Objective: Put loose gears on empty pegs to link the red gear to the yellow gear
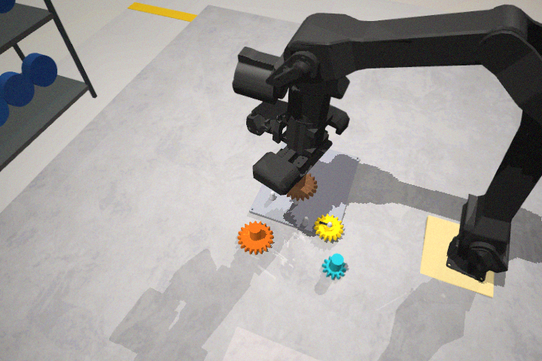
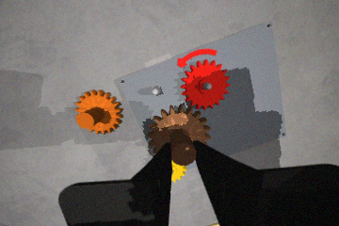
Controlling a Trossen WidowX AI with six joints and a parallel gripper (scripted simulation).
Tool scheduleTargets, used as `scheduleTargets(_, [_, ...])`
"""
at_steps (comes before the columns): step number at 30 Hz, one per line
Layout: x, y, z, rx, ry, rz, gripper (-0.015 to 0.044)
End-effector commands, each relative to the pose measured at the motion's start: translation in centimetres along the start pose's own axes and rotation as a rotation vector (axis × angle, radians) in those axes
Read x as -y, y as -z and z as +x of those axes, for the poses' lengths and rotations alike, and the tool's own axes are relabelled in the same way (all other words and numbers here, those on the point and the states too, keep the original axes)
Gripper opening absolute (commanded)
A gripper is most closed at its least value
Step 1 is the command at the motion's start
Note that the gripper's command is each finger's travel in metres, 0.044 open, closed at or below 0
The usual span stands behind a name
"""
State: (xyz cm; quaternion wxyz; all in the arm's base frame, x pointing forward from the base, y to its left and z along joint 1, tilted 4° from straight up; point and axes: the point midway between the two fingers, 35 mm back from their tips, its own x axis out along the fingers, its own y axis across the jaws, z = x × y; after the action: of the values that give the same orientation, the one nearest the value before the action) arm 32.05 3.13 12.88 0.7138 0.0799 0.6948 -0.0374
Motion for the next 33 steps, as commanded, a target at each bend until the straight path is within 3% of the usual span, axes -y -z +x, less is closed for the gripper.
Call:
scheduleTargets(1, [-0.1, -0.1, -0.1, 0.001, -0.005, -0.007, 0.0000])
scheduleTargets(33, [-0.1, -0.1, 2.6, 0.002, -0.005, -0.111, 0.0000])
